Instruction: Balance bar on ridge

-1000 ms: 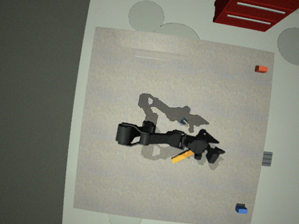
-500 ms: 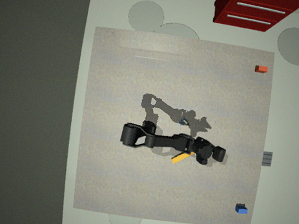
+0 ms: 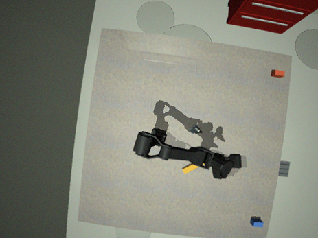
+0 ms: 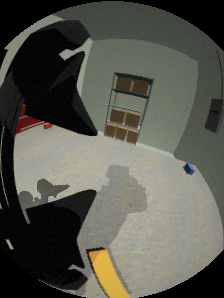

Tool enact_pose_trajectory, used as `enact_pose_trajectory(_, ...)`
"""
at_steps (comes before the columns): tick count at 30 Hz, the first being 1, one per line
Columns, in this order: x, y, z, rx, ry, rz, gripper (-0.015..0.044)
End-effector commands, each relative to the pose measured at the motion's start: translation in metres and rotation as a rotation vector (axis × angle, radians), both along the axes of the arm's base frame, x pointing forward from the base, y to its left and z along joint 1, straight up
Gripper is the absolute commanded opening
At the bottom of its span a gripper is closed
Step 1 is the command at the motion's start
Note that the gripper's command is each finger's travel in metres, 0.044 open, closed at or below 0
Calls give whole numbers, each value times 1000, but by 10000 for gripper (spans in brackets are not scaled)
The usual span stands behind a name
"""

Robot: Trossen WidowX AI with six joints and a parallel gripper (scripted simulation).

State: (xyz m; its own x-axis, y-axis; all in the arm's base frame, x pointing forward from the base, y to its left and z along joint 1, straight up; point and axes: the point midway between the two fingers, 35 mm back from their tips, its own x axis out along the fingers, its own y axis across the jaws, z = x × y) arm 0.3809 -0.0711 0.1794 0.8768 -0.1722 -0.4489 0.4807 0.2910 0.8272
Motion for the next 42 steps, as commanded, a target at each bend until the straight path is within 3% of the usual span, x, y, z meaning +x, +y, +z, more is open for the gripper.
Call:
enact_pose_trajectory(1, 1, -7, -9, -95, 87, 46, 315)
enact_pose_trajectory(22, -12, -36, -38, -503, 476, 363, 315)
enact_pose_trajectory(42, -37, -59, -55, -770, 776, 813, 315)
